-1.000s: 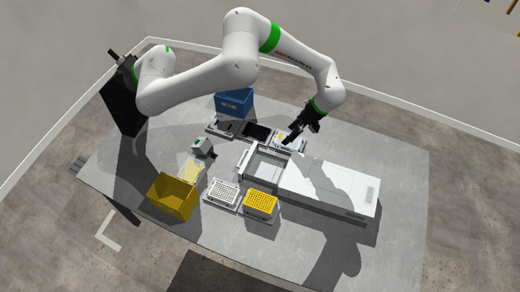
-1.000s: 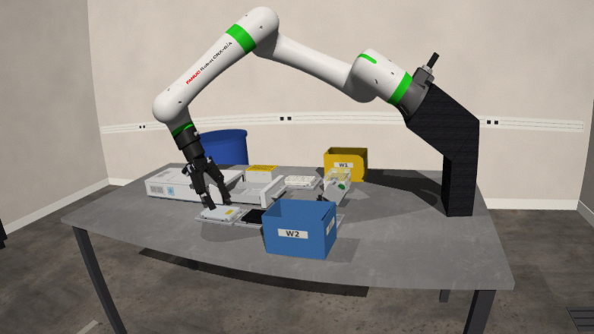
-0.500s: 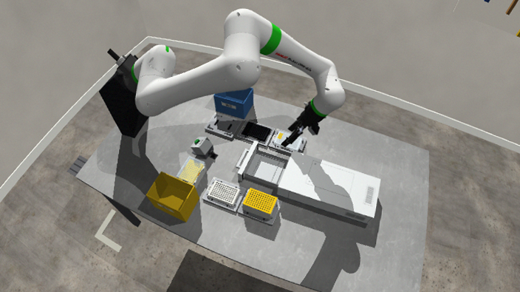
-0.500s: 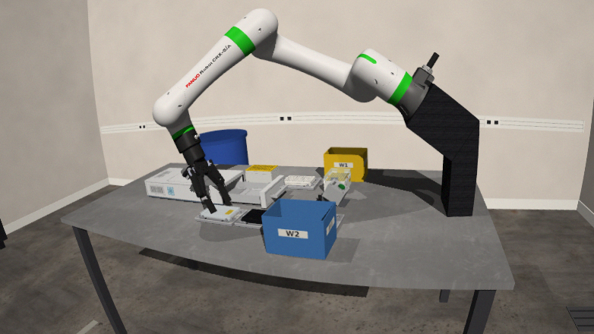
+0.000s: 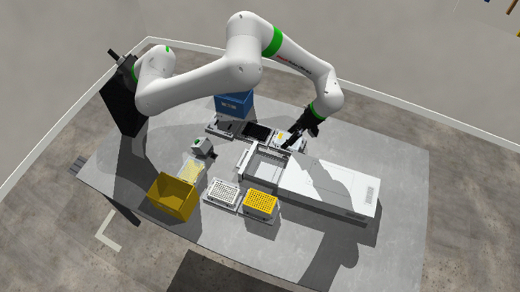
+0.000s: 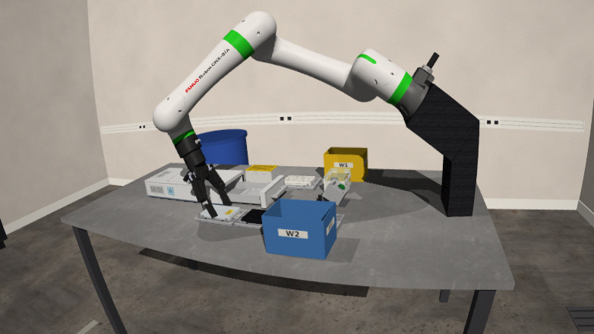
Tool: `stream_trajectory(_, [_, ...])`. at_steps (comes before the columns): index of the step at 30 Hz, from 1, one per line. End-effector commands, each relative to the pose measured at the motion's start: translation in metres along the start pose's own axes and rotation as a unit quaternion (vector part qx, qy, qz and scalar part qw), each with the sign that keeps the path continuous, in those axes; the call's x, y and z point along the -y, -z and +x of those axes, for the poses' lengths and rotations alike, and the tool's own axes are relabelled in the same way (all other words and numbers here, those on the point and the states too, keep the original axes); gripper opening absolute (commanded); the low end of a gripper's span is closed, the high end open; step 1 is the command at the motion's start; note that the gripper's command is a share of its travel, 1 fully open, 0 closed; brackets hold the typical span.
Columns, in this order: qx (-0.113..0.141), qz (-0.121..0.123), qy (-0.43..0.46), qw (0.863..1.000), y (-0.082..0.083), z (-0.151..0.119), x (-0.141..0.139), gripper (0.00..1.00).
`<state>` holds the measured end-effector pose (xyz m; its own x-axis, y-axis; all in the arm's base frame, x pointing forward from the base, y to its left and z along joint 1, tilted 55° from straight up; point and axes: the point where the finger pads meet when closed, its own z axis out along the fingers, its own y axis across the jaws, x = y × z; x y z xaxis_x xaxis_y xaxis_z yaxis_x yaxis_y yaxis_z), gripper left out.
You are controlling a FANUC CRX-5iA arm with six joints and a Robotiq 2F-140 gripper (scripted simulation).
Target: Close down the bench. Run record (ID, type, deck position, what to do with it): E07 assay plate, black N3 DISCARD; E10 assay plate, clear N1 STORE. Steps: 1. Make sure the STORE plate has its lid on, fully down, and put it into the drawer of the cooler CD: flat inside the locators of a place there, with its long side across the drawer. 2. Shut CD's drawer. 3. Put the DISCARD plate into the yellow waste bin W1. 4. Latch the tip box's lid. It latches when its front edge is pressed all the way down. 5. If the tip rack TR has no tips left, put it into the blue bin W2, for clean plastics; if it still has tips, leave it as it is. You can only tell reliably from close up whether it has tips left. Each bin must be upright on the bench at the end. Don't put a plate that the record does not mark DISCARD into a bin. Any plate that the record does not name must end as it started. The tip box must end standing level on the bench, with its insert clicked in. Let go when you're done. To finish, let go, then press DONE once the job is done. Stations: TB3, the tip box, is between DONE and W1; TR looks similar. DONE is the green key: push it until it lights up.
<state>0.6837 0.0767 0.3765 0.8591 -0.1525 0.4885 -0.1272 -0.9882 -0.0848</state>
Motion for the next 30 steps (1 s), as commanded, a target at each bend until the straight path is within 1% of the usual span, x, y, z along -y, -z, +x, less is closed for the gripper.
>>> stream_trajectory(1, [-0.001,0.000,0.000,1.000,-0.0005,0.0013,0.0001,0.70])
stream_trajectory(9, [-0.001,0.000,0.000,1.000,-0.0005,0.0013,0.0001,0.69])
stream_trajectory(30, [-0.001,0.000,0.000,1.000,0.0007,0.0008,0.0001,0.61])
